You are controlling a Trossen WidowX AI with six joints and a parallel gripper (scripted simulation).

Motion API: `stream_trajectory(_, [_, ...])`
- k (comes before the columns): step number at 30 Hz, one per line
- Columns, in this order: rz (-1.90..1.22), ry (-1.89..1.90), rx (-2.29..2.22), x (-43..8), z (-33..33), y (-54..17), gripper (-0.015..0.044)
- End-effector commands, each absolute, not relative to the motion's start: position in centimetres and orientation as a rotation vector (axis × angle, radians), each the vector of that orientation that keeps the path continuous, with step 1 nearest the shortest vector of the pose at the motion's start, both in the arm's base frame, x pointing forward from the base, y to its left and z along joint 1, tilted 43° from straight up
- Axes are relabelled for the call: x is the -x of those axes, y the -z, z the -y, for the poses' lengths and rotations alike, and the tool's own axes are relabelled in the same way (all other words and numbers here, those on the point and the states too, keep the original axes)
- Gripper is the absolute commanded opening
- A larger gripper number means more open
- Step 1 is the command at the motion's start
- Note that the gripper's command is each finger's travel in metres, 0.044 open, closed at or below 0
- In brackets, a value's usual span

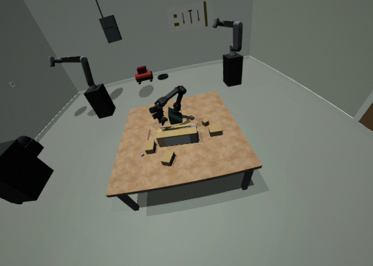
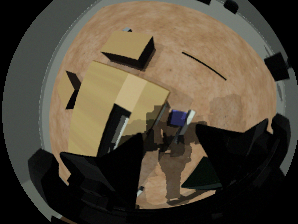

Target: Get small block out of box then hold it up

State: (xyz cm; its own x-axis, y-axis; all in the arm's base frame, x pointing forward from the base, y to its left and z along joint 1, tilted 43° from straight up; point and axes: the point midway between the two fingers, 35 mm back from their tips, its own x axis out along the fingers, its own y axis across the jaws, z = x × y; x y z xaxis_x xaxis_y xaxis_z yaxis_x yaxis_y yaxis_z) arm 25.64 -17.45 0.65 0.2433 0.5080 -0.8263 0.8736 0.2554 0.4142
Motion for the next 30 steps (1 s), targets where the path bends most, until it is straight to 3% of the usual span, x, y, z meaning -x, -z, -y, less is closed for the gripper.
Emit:
stream_trajectory(1, [-1.212, 1.041, -2.219, -24.6, 18.2, -0.2, 0.0285])
stream_trajectory(18, [-0.595, 1.975, -3.163, -23.5, 19.1, 0.0, 0.0285])
stream_trajectory(30, [-0.558, 2.017, -3.194, -23.4, 19.1, 0.0, 0.0285])
